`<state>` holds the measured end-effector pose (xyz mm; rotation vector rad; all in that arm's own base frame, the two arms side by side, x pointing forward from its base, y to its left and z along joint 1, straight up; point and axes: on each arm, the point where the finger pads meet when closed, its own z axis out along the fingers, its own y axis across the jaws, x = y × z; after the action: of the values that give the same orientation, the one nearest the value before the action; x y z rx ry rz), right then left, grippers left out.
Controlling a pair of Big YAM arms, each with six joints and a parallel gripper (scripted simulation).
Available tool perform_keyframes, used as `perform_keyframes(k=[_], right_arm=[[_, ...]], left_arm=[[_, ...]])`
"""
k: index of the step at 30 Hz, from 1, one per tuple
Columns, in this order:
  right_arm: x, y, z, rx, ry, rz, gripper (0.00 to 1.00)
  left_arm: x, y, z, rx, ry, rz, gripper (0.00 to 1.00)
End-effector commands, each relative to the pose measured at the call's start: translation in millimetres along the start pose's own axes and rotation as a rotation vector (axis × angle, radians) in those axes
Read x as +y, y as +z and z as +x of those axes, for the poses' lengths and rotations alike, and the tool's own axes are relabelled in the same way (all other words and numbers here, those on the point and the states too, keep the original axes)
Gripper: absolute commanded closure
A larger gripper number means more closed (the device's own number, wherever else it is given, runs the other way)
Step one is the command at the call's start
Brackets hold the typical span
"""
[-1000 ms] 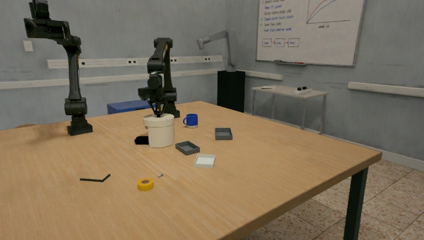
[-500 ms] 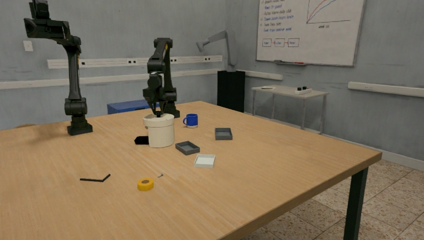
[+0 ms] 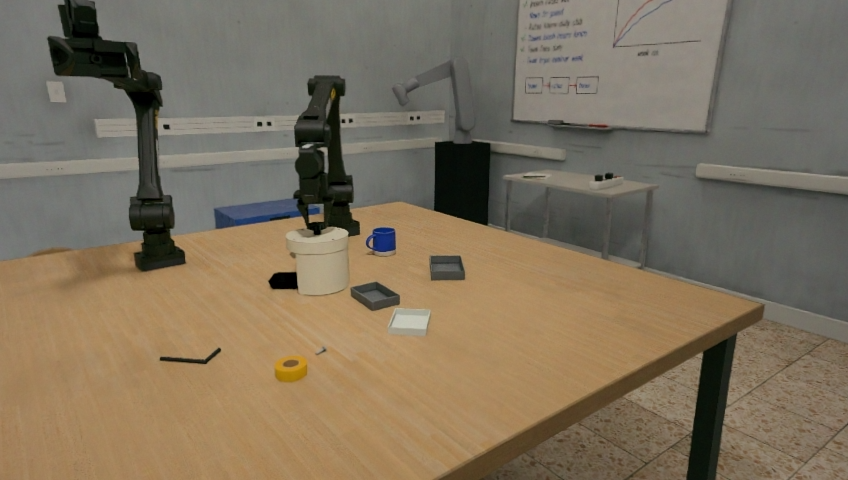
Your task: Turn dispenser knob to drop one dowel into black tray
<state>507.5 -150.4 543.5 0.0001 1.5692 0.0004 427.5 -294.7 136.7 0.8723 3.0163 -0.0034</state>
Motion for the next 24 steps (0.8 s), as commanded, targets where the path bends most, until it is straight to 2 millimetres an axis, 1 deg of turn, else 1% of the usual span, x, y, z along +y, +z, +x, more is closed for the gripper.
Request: perform_keyframes(k=[1,6,7,9,10,12,23,24], right_arm=[[3.0,0.9,-40.6,-0.064,-0.043,-0.003,0.00],[3.0,0.9,-40.6,-0.064,-0.043,-0.003,0.00],[3.0,0.9,-40.6,-0.064,-0.043,-0.003,0.00],[3.0,0.9,-40.6,-0.064,-0.043,-0.003,0.00],[3.0,0.9,-40.6,-0.064,-0.043,-0.003,0.00],[3.0,0.9,-40.6,-0.064,-0.043,-0.003,0.00],[3.0,0.9,-40.6,-0.064,-0.043,-0.003,0.00],[3.0,0.9,-40.6,-0.064,-0.043,-0.003,0.00]], left_arm=[[8.1,-9.9,-8.1,-0.040,-0.184,0.004,1.00],[8.1,-9.8,-6.8,-0.038,-0.316,0.007,1.00],[8.1,-9.8,-6.9,-0.039,-0.254,0.006,1.00],[8.1,-9.8,-6.9,-0.039,-0.254,0.006,1.00],[5.9,-13.1,-9.3,-0.039,-0.365,0.009,1.00],[8.1,-9.6,-5.6,-0.037,-0.422,0.009,1.00],[8.1,-11.8,-3.9,-0.038,-0.714,0.018,1.00],[8.1,-11.8,-4.0,-0.039,-0.652,0.017,1.00]])
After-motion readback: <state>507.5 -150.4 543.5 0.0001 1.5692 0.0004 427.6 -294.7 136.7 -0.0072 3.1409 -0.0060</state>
